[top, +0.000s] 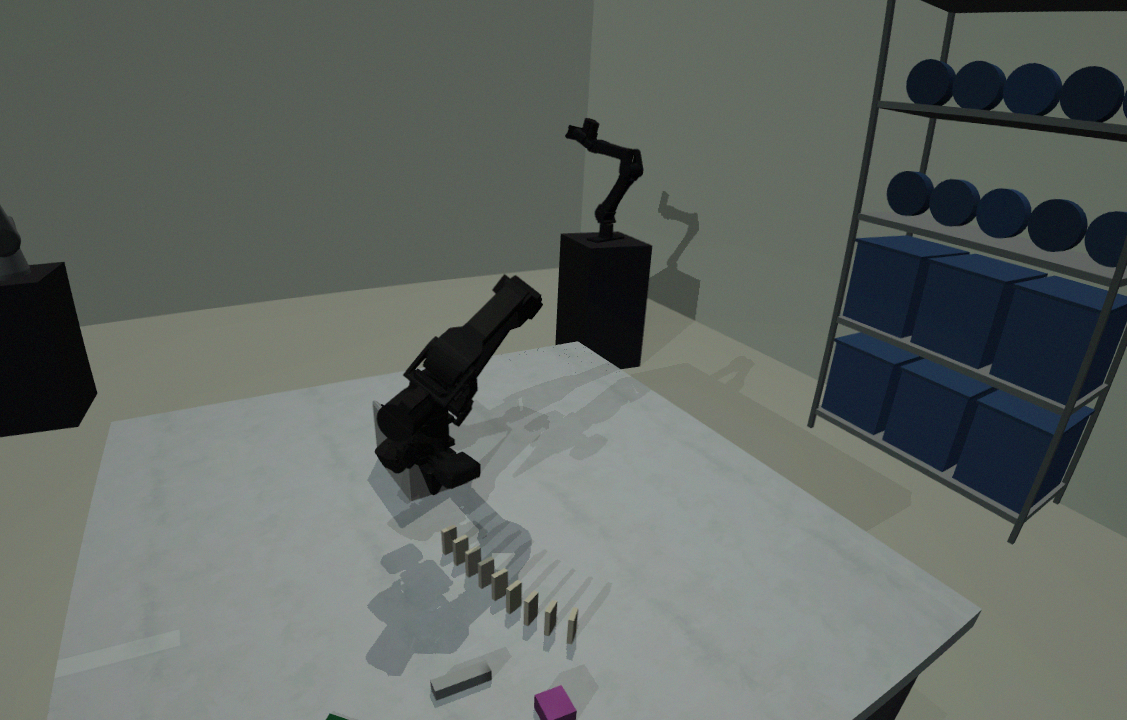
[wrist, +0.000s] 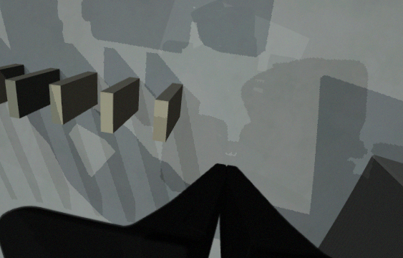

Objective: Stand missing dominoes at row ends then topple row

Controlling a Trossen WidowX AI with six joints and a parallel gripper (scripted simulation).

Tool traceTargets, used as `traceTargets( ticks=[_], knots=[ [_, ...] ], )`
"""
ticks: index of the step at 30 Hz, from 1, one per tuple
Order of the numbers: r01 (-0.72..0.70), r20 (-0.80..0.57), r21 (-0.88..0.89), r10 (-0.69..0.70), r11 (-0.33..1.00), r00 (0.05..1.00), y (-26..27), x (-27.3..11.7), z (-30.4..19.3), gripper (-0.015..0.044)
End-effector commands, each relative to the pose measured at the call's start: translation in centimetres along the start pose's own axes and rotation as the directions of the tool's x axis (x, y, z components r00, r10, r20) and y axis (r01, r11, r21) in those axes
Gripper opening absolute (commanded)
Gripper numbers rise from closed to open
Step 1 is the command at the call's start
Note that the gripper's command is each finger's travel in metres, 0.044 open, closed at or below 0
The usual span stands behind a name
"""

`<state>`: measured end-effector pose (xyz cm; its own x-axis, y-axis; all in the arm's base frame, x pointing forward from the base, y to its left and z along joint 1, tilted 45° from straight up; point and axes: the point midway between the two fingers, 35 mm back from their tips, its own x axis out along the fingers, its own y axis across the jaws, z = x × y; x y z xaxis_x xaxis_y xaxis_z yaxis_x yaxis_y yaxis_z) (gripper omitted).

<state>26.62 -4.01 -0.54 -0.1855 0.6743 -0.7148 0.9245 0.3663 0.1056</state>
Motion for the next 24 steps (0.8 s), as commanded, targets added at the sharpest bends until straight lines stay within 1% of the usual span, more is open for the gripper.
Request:
traceTargets(
  ticks=[1, 21, 22, 24],
  knots=[
    [-0.002, -0.001, 0.003, 0.002, 1.0, 1.0, 0.0, 0.0, 0.0, 0.0],
    [-0.002, -0.001, 0.003, 0.002, 1.0, 1.0, 0.0, 0.0, 0.0, 0.0],
    [-0.002, -0.001, 0.003, 0.002, 1.0, 1.0, 0.1, 0.3, 0.0, 0.0],
    [-0.003, 0.001, 0.003, 0.003, 1.0, 1.0, 0.3, 2.4, 0.1, 0.0]
  ],
)
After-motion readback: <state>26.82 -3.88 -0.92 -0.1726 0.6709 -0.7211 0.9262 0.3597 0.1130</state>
